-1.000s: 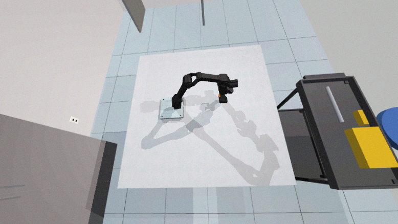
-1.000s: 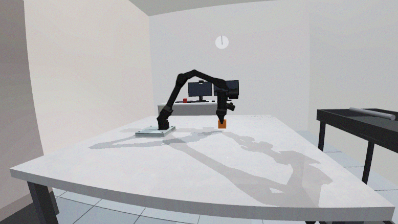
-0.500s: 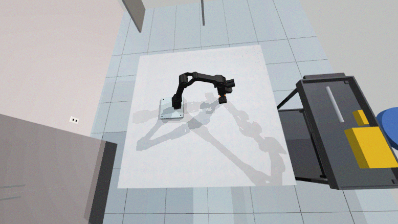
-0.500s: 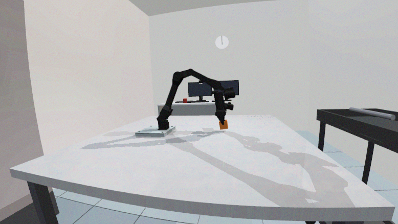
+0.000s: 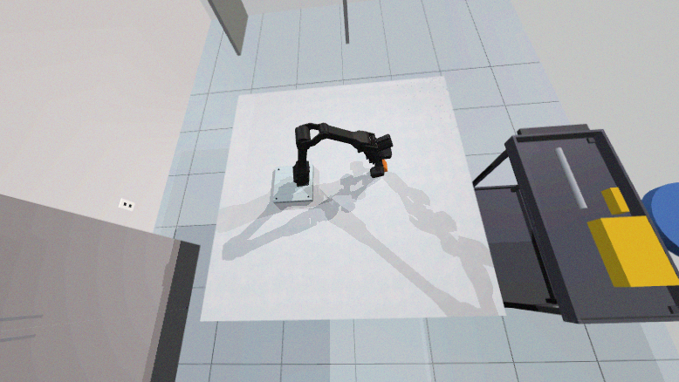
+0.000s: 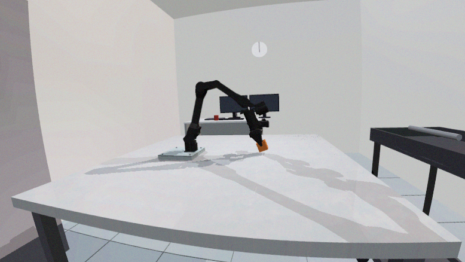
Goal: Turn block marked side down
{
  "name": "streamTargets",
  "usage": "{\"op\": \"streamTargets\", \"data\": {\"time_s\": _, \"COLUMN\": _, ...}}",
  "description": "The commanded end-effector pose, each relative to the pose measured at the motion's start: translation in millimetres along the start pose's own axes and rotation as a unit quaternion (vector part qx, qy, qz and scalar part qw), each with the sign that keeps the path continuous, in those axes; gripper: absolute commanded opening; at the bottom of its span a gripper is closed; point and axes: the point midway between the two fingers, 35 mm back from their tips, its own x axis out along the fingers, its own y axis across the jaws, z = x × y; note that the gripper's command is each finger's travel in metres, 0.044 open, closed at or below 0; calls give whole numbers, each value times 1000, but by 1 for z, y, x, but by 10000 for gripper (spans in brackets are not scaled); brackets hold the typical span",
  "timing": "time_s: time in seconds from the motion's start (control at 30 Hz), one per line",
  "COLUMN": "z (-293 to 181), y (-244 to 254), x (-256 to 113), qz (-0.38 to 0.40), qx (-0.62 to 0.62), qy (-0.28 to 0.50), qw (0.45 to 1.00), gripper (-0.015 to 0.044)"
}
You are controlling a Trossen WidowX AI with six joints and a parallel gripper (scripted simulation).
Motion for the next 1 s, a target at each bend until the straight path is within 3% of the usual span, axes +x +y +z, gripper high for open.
{"op": "streamTargets", "data": {"time_s": 0.0, "z": 2, "y": 0, "x": -5, "qz": -1, "qx": 3, "qy": -36, "qw": 999, "gripper": 0}}
{"op": "streamTargets", "data": {"time_s": 0.5, "z": -2, "y": 0, "x": -6, "qz": 0, "qx": 4, "qy": -87, "qw": 996, "gripper": 0}}
{"op": "streamTargets", "data": {"time_s": 0.97, "z": 0, "y": 1, "x": 21, "qz": -1, "qx": 1, "qy": -198, "qw": 980, "gripper": 0}}
